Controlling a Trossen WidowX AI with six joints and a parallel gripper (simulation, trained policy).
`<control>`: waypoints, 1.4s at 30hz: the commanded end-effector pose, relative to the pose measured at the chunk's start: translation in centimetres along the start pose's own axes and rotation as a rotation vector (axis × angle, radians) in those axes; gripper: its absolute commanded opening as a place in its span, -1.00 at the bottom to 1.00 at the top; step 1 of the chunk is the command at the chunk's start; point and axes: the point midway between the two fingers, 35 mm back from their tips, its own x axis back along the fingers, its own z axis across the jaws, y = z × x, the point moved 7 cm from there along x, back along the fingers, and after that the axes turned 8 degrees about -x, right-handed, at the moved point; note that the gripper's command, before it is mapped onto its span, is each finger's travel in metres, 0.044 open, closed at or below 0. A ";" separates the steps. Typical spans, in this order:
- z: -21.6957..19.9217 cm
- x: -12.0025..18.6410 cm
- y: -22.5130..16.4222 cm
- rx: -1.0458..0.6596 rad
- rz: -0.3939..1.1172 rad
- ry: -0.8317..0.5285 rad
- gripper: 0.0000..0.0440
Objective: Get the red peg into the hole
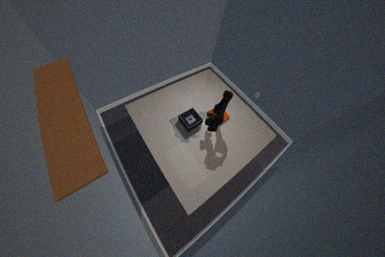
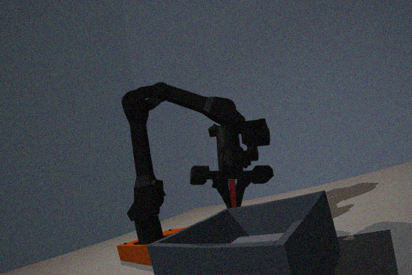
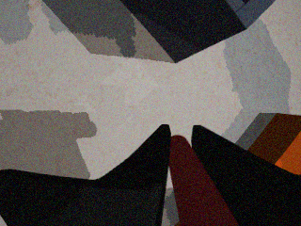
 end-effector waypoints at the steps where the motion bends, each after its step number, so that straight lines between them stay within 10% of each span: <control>1: -0.1 2.1 1.8 -0.042 -0.038 0.026 -1.00; 42: -1.5 -4.0 18.3 -0.245 -0.048 0.066 -1.00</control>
